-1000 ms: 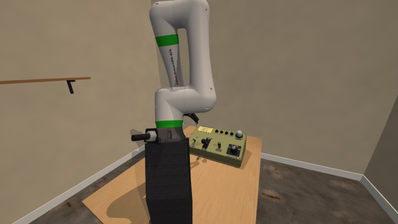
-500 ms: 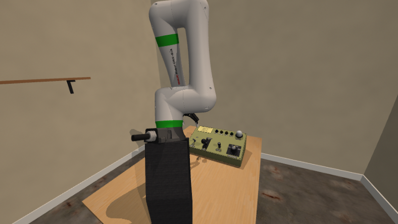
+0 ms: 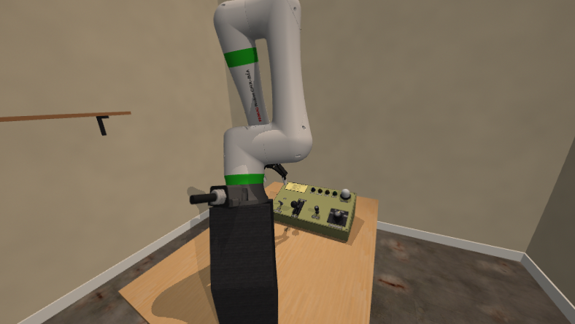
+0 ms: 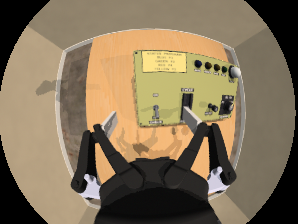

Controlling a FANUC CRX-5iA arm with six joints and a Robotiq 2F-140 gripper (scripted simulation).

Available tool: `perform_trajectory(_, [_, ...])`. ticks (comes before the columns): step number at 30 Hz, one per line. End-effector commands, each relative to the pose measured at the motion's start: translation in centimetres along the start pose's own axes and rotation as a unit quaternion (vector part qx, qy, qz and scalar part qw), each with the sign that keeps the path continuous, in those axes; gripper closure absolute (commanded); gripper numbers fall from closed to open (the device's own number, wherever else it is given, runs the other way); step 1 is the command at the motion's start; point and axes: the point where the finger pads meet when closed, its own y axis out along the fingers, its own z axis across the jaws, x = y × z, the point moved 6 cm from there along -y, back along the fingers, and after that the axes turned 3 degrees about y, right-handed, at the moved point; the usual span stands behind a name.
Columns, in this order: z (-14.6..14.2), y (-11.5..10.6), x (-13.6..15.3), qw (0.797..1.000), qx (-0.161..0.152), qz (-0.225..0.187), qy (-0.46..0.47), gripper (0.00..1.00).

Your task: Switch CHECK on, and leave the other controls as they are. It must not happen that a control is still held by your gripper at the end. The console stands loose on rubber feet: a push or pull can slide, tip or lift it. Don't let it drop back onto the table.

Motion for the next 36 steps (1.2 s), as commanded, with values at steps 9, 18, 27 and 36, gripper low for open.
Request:
perform_trajectory(9, [0.1,0.0,0.1,1.000,-0.005,0.004,0.000,0.00])
perform_trajectory(18, [0.6,-0.2,0.7,1.000,-0.007,0.005,0.002,0.00])
perform_trajectory(27, [0.6,-0.2,0.7,1.000,-0.007,0.005,0.002,0.00])
perform_trajectory(36, [1.4,-0.4,1.7,1.000,-0.011,0.006,0.005,0.00])
